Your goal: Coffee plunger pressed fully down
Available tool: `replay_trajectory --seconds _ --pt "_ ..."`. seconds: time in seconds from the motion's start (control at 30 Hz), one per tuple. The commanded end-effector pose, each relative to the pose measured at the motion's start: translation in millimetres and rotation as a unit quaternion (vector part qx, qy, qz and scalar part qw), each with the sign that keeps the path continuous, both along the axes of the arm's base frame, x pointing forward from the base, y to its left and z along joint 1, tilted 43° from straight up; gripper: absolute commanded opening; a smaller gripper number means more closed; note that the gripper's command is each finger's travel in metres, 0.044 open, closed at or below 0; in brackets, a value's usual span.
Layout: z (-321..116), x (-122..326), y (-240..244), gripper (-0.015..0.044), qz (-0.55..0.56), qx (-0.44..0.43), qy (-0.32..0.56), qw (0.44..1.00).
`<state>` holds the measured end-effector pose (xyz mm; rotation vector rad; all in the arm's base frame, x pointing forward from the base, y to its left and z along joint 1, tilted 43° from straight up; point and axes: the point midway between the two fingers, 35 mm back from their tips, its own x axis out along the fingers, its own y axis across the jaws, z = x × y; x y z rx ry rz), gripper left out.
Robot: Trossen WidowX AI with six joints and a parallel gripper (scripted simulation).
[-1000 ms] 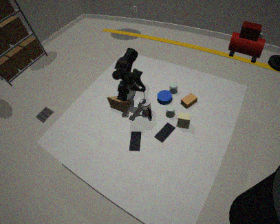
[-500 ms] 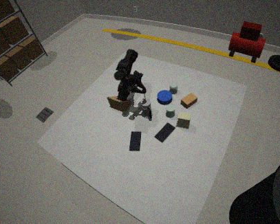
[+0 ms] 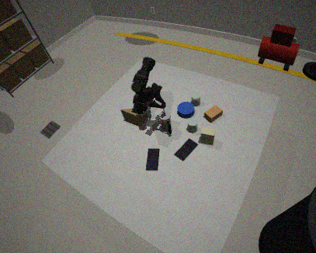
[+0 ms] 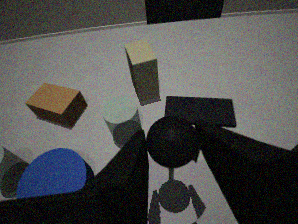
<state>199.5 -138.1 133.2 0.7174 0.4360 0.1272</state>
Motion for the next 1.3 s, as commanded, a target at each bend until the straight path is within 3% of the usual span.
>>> replay_trajectory --seconds 0.0,1.27 --pt "-14 0 11 0.0126 0.006 0.008 0.015 1.000" --pt "-44 13 38 0.0126 0.005 0.010 0.010 1.000"
